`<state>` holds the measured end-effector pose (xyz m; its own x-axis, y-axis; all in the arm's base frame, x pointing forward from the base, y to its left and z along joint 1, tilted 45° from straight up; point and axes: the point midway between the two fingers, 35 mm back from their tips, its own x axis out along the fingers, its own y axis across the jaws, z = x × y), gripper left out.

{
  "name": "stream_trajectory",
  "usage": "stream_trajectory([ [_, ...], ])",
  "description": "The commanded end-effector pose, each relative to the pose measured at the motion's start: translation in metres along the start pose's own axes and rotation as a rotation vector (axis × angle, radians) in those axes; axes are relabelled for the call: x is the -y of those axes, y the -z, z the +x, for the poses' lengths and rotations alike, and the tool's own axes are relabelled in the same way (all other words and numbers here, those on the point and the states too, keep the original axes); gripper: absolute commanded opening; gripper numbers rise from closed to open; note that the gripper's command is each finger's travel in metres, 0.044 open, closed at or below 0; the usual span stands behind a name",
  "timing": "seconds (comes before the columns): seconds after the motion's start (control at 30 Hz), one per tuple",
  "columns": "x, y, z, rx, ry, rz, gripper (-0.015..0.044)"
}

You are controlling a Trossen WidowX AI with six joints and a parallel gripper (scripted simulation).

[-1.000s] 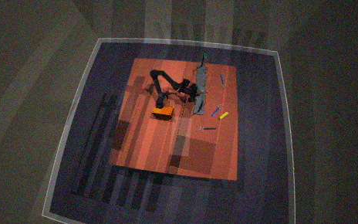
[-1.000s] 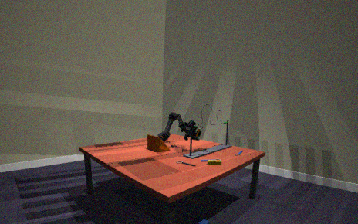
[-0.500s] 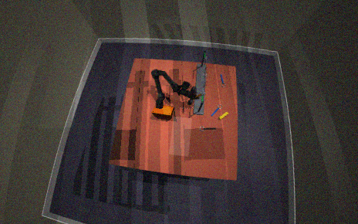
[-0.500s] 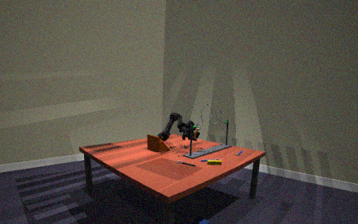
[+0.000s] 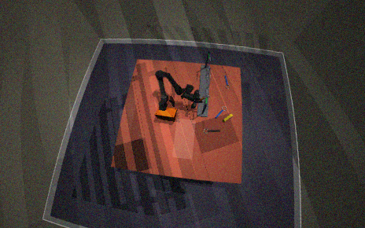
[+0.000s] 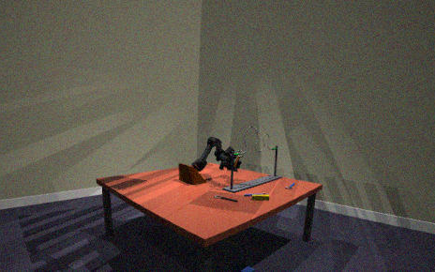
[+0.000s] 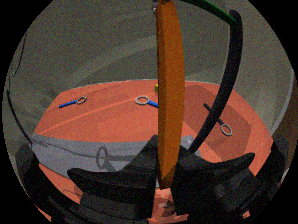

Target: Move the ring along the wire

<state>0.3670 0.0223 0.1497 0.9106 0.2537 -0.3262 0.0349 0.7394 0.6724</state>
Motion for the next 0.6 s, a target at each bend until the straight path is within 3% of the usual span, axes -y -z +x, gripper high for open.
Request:
stream_trajectory([
  [0.0, 0.005, 0.001, 0.0, -0.001, 0.002, -0.003, -0.015],
  [0.57, 0.022, 0.001, 0.002, 0.0, 0.003, -0.004, -0.015],
])
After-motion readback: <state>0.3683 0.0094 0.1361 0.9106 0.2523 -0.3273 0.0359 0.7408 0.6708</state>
